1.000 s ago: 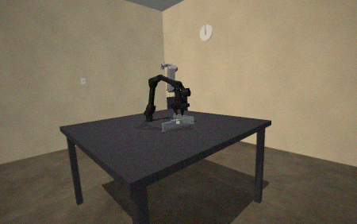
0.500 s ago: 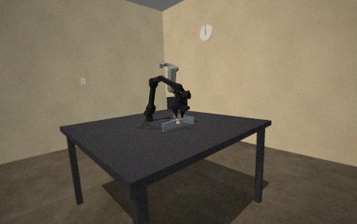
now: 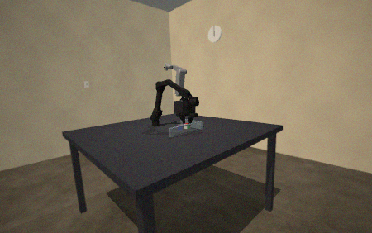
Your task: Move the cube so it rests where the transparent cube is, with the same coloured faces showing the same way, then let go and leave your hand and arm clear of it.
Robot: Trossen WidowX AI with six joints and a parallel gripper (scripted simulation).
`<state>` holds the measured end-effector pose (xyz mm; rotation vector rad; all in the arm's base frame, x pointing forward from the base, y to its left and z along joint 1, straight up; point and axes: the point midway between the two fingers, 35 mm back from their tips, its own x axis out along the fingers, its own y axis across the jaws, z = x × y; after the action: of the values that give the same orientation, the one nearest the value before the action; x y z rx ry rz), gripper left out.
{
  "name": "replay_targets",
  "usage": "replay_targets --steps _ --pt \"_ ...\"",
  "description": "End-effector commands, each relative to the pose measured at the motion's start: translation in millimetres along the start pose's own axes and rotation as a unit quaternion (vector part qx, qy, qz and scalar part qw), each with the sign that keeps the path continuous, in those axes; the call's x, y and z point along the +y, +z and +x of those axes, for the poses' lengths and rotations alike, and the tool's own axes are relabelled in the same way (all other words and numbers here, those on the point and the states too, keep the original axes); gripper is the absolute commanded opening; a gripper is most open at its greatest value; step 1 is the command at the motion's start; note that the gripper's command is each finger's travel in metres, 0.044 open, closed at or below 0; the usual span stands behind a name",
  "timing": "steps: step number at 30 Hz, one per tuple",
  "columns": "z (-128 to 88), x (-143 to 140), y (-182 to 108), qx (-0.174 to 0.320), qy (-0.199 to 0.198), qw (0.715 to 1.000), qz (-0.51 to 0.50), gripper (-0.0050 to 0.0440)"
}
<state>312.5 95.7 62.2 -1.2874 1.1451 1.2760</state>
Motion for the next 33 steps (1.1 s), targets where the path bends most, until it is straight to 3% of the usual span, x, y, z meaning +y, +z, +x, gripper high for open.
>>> replay_targets --steps 1,15,33 --pt "2.9 0.0 -0.2 0.000 -0.004 1.000 -0.003 0.0280" --pt "15.0 0.8 -0.4 0.000 -0.004 1.000 -0.003 0.0267" --pt "15.0 0.8 -0.4 0.000 -0.004 1.000 -0.003 0.0160"
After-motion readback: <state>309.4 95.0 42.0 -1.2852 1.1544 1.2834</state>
